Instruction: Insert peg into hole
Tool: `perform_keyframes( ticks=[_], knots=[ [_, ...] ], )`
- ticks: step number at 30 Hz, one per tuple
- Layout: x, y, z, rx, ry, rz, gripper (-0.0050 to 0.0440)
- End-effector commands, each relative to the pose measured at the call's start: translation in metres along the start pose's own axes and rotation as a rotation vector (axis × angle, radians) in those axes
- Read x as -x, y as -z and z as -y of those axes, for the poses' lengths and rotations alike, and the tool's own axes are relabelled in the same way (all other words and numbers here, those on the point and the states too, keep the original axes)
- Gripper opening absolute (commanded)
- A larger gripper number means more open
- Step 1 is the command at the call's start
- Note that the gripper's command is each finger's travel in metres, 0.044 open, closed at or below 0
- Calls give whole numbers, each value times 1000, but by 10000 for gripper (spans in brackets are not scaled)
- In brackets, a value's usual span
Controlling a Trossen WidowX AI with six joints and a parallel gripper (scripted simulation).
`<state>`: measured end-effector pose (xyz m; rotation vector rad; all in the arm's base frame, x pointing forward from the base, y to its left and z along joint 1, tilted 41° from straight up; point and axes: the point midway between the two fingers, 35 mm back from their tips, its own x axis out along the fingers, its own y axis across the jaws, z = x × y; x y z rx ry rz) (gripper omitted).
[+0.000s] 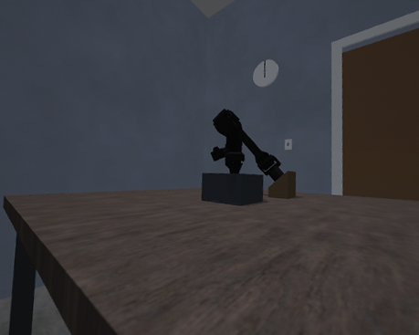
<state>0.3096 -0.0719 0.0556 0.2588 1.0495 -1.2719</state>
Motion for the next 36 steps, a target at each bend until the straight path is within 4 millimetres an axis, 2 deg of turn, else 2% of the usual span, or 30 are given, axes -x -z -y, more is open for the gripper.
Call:
perform_keyframes(
  ticks=[1, 9, 12, 14, 17, 18, 31, 36],
  knots=[
    [-1, 0, 0, 4, 3, 2, 0],
    [0, 0, 0, 0, 0, 0, 0],
    [0, 0, 0, 0, 0, 0, 72],
    [0, 0, 0, 0, 0, 0, 72],
    [0, 0, 0, 0, 0, 0, 144],
    [0, 0, 0, 0, 0, 0, 150],
    [0, 0, 0, 0, 0, 0, 150],
    [9, 0, -1, 1, 0, -1, 150]
  ],
)
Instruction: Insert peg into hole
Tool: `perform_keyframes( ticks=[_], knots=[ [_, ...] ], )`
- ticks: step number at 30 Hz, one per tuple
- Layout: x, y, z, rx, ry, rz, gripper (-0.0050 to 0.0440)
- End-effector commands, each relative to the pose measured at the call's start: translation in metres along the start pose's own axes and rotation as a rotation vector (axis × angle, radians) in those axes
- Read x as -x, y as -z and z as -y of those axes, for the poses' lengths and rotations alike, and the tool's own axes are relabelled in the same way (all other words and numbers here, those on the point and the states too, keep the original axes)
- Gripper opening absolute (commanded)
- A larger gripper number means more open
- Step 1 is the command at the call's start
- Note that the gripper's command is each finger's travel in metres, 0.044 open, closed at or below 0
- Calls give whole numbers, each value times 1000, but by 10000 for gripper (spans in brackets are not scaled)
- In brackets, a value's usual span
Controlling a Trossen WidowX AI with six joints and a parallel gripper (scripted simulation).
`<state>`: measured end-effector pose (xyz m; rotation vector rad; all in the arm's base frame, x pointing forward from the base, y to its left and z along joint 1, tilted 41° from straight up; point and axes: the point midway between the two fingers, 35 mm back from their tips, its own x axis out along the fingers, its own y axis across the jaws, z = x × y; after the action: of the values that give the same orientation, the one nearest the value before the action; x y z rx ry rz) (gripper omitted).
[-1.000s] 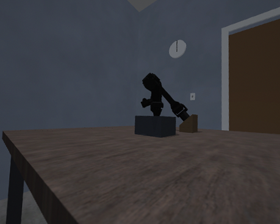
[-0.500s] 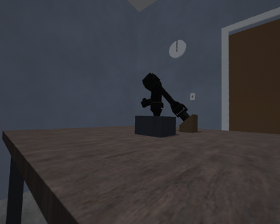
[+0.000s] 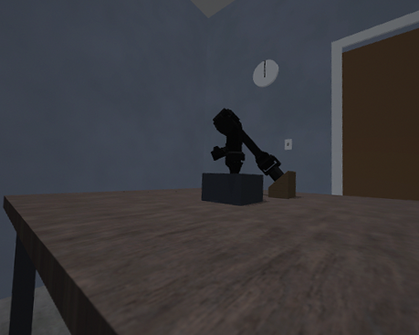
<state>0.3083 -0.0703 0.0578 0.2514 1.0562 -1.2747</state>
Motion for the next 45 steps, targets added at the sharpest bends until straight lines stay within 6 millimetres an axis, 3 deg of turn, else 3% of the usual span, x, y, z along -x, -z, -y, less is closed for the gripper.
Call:
perform_keyframes(
  ticks=[1, 15, 27, 45],
  knots=[
    [10, -1, -3, -5, -7, 1, 150],
    [56, -1, -3, -3, -6, 1, 150],
    [67, -1, -2, -3, -4, 4, 438],
    [67, -1, -2, -3, -4, 4, 440]
  ],
)
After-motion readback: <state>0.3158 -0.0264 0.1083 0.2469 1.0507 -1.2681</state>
